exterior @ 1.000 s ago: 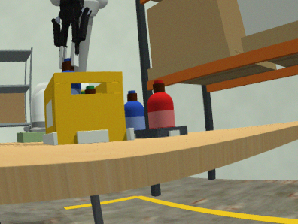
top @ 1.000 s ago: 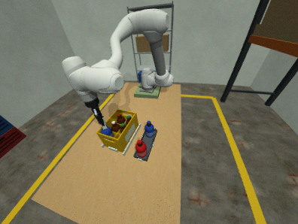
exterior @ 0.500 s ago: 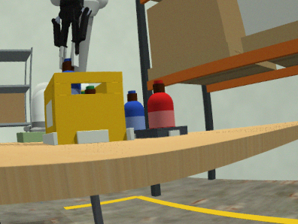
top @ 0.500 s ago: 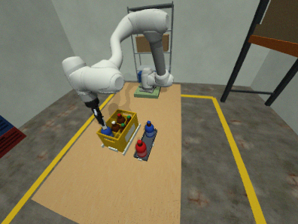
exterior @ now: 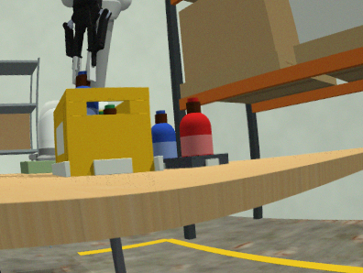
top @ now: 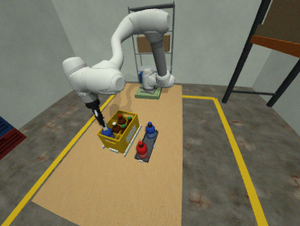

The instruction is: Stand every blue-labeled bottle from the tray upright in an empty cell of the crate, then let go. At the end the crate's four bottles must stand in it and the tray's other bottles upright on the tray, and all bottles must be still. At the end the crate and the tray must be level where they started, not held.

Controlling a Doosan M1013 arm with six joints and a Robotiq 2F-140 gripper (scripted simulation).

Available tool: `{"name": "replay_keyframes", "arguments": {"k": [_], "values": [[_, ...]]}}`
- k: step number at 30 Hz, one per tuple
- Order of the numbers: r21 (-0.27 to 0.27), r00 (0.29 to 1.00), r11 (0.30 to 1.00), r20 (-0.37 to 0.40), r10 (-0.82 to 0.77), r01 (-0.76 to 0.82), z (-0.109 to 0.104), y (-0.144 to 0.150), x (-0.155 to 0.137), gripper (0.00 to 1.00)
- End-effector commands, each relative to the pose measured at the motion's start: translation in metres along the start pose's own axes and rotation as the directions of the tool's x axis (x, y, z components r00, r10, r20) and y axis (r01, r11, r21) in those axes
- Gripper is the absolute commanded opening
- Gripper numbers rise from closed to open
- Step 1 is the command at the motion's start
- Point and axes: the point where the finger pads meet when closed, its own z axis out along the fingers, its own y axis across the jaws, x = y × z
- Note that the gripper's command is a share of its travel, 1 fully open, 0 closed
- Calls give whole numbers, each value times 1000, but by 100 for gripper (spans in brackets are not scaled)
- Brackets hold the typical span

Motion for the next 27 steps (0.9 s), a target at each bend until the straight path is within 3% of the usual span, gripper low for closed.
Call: {"name": "replay_keyframes", "arguments": {"k": [1,27], "values": [[1,1000,1000,0,0,0,0,0,0,0],[1,1000,1000,0,0,0,6,0,0,0]]}}
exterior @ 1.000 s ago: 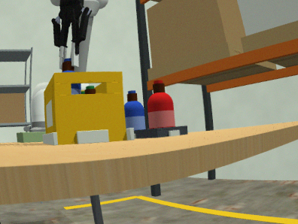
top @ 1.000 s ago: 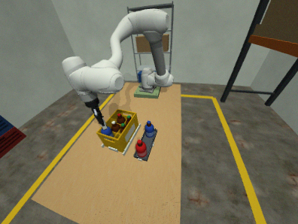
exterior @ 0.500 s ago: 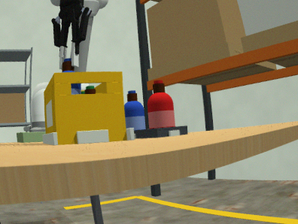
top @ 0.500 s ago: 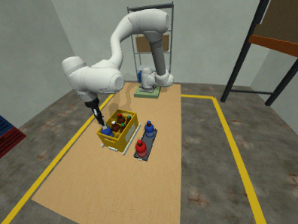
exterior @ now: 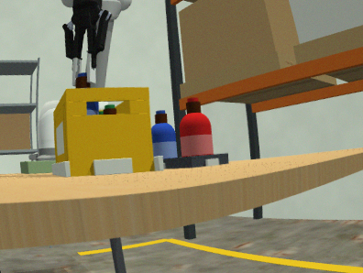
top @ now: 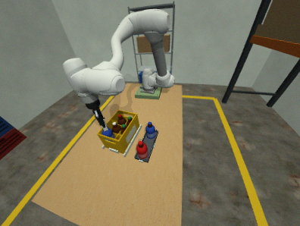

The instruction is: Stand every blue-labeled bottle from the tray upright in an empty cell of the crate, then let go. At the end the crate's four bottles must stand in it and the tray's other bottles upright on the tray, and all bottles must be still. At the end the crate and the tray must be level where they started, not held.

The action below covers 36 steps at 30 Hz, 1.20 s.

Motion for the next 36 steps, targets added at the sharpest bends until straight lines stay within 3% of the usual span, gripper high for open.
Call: {"name": "replay_keyframes", "arguments": {"k": [1,36], "values": [[1,1000,1000,0,0,0,2,0,0,0],[1,1000,1000,0,0,0,34,0,0,0]]}}
